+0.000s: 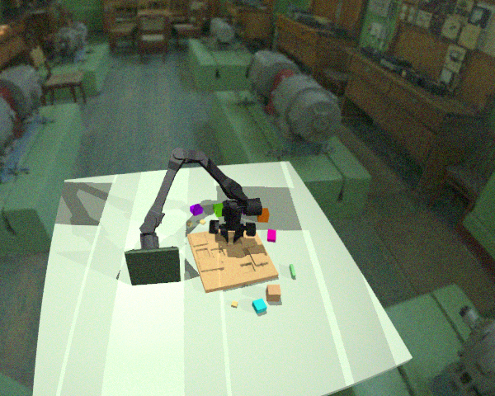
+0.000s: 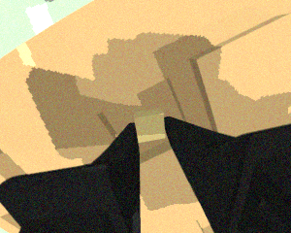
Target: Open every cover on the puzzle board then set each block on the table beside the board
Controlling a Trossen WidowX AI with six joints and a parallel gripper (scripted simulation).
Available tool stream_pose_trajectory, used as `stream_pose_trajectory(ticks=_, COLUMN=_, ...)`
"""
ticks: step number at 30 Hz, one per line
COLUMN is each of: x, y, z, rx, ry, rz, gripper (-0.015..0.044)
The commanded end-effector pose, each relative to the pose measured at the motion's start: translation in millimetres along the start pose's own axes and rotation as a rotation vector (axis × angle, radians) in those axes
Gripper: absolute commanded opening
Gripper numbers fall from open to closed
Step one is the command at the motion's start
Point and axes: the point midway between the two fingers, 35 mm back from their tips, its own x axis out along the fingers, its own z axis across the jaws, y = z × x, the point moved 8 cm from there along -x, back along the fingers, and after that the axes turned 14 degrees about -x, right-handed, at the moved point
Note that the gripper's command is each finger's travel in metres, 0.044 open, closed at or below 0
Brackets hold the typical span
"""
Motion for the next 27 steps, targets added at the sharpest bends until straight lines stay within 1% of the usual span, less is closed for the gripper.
stream_pose_trajectory(ticks=1, x=0, y=0, z=0, rx=-0.001, ry=0.000, rz=0.000, gripper=0.0080)
stream_pose_trajectory(ticks=7, x=-2, y=0, z=0, rx=-0.001, ry=0.000, rz=0.000, gripper=0.0080)
stream_pose_trajectory(ticks=27, x=-27, y=1, z=-1, rx=0.002, ry=-0.001, rz=-0.001, gripper=0.0080)
